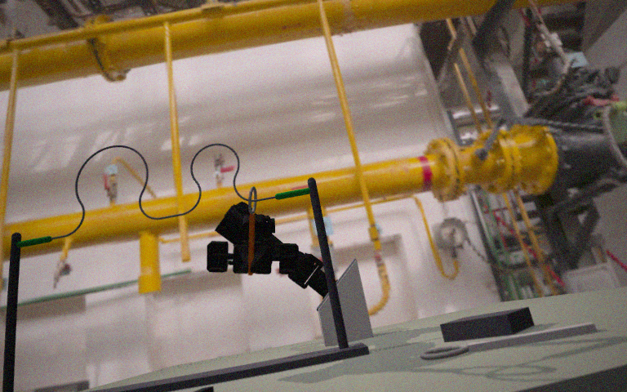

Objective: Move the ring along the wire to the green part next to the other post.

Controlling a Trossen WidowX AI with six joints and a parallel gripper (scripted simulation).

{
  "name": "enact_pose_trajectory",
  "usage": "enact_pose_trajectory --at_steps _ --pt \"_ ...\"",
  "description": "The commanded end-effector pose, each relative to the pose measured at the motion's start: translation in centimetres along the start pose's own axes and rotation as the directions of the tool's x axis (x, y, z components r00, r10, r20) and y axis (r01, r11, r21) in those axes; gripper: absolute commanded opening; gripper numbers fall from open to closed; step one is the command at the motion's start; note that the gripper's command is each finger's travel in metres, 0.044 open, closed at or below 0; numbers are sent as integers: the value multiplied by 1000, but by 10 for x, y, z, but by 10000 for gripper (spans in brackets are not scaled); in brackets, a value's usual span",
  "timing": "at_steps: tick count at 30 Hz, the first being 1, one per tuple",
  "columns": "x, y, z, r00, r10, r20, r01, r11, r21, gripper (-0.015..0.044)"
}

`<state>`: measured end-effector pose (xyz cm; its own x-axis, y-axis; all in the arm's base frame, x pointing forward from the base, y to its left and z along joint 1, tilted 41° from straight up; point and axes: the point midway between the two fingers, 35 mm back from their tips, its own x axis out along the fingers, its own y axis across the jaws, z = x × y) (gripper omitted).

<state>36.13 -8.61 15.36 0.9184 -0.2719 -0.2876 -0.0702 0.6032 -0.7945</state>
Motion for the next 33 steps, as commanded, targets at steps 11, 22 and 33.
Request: enact_pose_trajectory --at_steps 11,22,33 --pt "3 38 3 996 79 30 -83 981 175 -150" --pt "3 53 7 995 96 40 -103 971 215 -150" --pt "3 65 9 994 100 42 -107 969 223 -150"
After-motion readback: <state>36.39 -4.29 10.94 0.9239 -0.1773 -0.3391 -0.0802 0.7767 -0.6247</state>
